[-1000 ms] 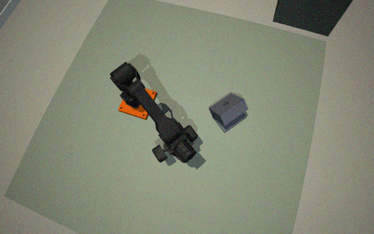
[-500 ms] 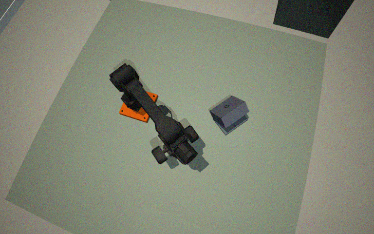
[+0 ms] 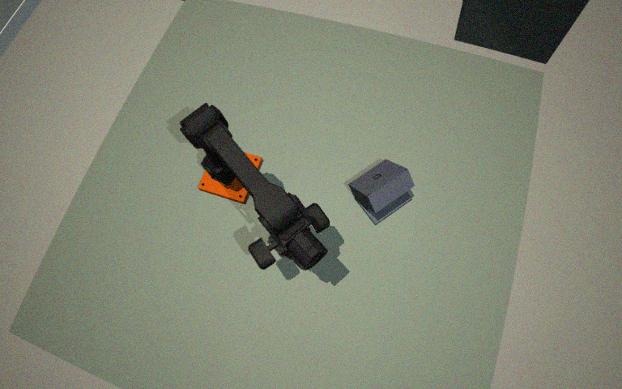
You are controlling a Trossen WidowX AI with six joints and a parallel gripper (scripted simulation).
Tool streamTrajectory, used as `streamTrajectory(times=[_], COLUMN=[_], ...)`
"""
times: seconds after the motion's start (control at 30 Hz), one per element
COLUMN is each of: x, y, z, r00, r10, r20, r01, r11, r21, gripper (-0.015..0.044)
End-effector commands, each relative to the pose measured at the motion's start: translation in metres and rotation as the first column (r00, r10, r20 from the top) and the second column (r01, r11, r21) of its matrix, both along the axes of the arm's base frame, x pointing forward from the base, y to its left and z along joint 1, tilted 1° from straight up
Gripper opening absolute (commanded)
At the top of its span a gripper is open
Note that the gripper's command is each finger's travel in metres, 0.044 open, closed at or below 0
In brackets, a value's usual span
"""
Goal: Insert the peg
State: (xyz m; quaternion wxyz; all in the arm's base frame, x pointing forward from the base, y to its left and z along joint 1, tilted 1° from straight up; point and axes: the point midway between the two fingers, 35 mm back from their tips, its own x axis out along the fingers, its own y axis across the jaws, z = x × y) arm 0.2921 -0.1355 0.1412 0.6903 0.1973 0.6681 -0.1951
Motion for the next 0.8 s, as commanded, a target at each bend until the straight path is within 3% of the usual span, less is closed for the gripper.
streamTrajectory(times=[0.0,0.77], x=[0.002,0.015], y=[0.003,0.026], z=[0.002,0.003], r00=[1.0,0.998], r10=[0.008,0.061], r20=[0.001,-0.005], r01=[-0.008,-0.061], r11=[1.0,0.995], r21=[-0.008,-0.077], gripper=[0.0,0.0])
